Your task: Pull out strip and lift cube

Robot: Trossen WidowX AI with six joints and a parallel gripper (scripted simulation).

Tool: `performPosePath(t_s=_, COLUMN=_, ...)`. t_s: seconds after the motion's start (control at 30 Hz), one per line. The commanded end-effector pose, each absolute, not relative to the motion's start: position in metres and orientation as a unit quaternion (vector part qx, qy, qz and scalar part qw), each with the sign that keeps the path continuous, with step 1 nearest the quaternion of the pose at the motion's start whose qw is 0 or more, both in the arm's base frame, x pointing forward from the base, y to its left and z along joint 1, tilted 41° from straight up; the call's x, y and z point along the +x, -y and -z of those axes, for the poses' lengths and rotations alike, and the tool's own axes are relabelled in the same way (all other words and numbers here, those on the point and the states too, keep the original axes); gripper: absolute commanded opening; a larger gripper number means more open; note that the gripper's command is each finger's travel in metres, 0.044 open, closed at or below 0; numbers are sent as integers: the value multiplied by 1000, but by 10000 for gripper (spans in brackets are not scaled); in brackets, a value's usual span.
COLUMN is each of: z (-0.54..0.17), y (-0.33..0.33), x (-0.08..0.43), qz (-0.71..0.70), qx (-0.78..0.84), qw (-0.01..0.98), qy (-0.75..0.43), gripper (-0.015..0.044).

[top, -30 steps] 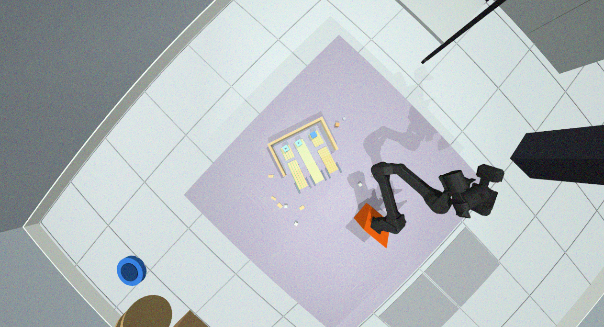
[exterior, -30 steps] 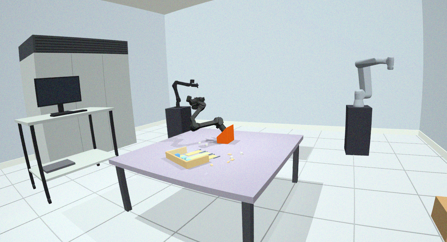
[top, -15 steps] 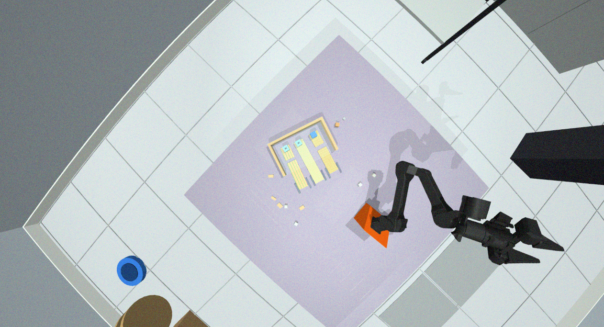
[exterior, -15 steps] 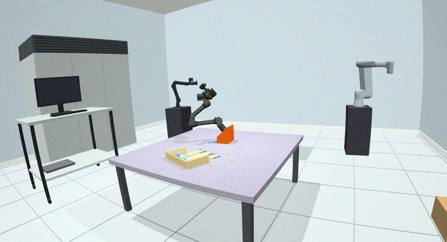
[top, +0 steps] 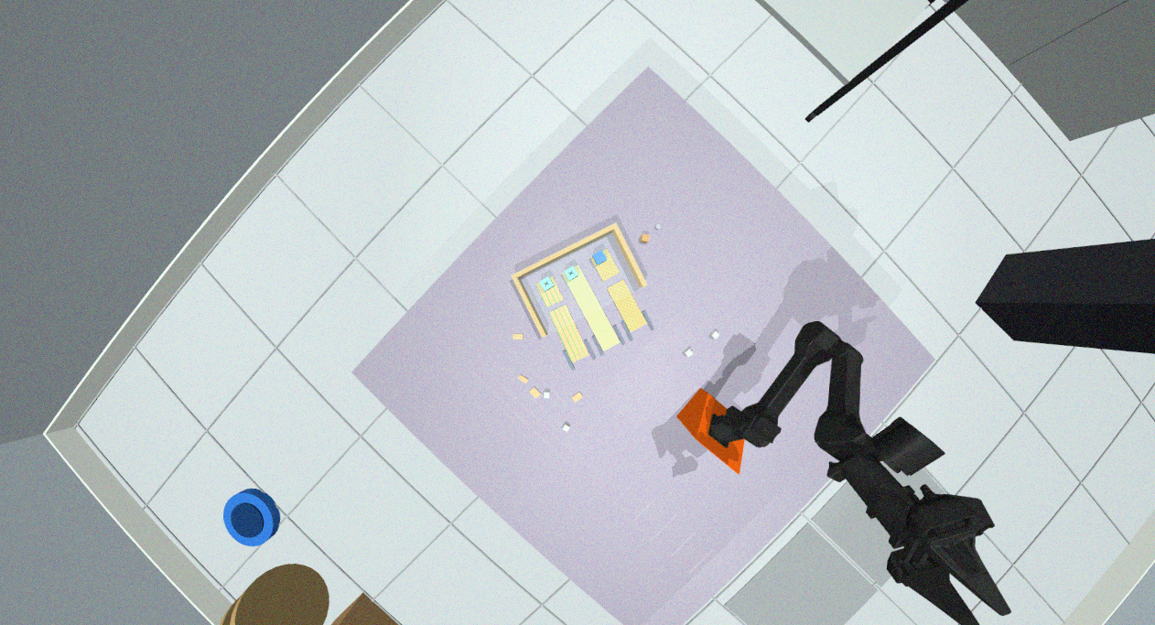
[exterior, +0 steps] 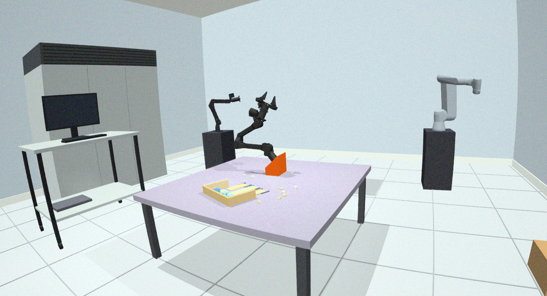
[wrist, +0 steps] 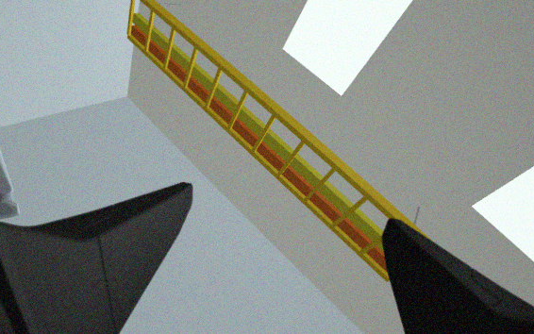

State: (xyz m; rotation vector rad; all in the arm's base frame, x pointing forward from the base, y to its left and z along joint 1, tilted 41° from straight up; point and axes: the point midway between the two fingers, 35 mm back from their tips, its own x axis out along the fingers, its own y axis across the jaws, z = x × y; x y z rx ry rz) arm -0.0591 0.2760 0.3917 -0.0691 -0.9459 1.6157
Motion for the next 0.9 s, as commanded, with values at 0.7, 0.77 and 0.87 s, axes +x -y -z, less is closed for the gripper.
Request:
performPosePath(t_s=0.7, z=-177, y=-221, x=264, qz=-203, qx=-264, qw=939, qy=-83, gripper=400)
performPosePath(t_s=0.77, z=-162, y=-196, x=279, qz=-146, qx=-274, qw=943, qy=-117, gripper=400)
performPosePath(t_s=0.87, z=-142, y=-155, x=296, qz=-59, qx=-288, qw=941, qy=-165, gripper=400)
